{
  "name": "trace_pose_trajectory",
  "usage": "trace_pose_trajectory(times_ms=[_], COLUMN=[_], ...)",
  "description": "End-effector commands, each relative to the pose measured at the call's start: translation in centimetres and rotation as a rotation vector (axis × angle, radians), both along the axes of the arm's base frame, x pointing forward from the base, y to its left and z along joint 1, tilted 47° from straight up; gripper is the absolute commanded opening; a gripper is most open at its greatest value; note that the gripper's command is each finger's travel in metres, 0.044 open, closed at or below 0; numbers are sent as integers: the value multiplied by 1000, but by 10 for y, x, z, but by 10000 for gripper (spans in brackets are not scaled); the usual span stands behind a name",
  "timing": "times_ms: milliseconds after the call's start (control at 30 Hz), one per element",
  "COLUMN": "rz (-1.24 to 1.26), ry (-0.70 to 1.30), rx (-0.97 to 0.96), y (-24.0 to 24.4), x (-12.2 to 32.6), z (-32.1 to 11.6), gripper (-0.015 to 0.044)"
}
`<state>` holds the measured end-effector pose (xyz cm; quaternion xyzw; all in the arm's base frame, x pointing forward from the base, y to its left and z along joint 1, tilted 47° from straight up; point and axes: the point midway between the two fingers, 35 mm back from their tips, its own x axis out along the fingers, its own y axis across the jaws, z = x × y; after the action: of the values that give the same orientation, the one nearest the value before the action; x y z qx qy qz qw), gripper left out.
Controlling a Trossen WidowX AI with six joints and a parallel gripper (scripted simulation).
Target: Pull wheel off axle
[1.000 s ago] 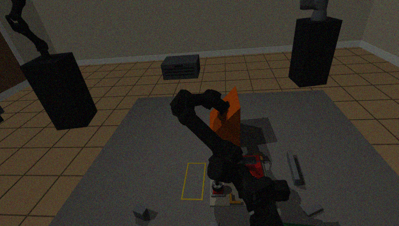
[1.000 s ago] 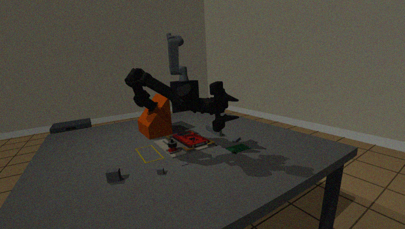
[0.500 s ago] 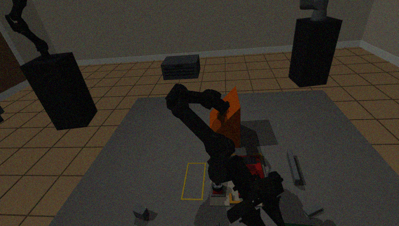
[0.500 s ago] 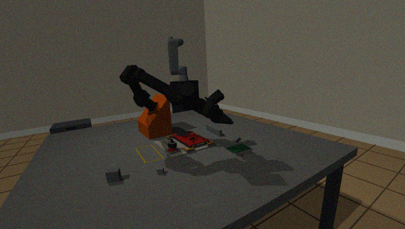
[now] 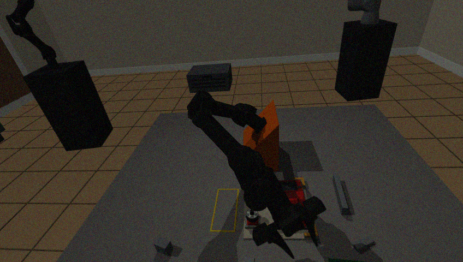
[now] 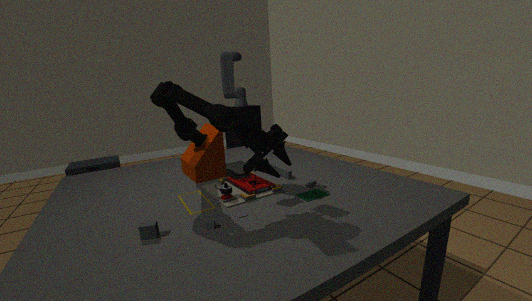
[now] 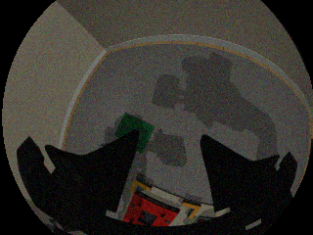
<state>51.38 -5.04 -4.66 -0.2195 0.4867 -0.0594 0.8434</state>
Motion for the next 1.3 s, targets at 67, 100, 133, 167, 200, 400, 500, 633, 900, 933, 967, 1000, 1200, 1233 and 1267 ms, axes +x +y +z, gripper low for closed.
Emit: trace_pose_trajectory(times_ms=[67, 100, 133, 167, 200, 400, 500, 633, 900, 933, 967, 1000, 1200, 1233, 1267], rz=[-874, -928, -982, -1037, -1089, -1383, -1514, -1667, -1763, -1763, -1763, -1763, -1763, -1763, -1763], ry=[-91, -107, -125, -140, -161, -318, -413, -555, -667, -667, -667, -667, -667, -667, -667], rx=[158, 161, 162, 155, 156, 152, 142, 125, 114, 114, 114, 114, 114, 114, 114], y=[-23, -25, -26, -28, -30, -38, -42, -47, -51, -51, -51, -51, -51, -51, -51], x=[-81, -86, -92, -99, -104, -132, -145, -163, -175, -175, -175, -175, -175, -174, -172], z=[21, 23, 26, 29, 31, 47, 56, 69, 79, 79, 79, 79, 79, 79, 79], gripper=[300, 300, 300, 300, 300, 300, 300, 300, 300, 300, 300, 300, 300, 300, 300])
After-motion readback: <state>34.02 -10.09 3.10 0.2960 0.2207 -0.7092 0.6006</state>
